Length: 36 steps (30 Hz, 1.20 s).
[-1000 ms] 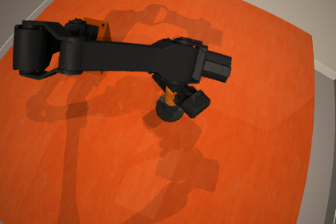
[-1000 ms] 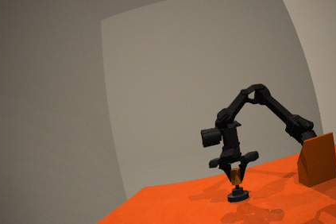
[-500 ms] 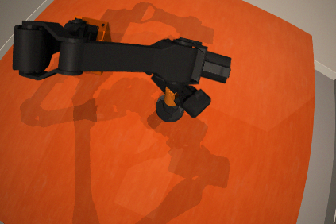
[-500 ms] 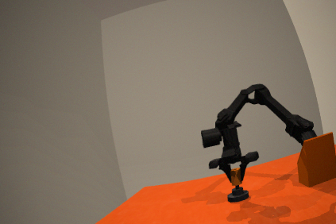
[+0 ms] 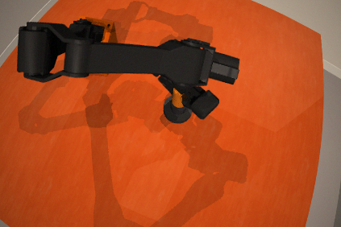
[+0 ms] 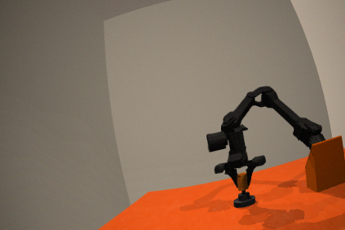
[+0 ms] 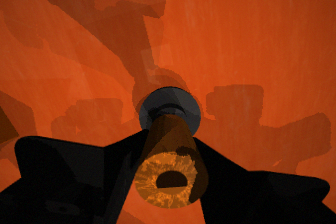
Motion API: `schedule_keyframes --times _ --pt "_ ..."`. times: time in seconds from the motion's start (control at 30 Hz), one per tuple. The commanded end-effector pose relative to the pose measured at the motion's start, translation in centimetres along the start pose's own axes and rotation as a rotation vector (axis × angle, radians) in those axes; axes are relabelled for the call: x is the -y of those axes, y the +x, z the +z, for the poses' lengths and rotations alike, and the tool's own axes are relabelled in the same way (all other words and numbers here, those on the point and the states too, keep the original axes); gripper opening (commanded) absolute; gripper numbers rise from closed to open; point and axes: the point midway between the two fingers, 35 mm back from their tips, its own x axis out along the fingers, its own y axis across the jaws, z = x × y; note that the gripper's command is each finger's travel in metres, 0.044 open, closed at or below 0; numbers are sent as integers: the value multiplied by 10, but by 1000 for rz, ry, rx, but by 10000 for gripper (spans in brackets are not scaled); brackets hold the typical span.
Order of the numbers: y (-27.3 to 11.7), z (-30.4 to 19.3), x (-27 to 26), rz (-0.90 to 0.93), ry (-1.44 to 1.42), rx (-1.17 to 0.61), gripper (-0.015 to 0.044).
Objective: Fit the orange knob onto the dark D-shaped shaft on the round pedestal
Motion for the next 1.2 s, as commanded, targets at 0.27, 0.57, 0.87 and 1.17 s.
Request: schedule_keyframes --times 0.27,0.57,0.87,1.17 --pt "-3 2 3 -4 -199 3 0" --pt "-2 2 1 -4 -209 2 0" --pt "0 0 2 -4 -209 2 0" --pt "1 1 1 -4 -209 2 0"
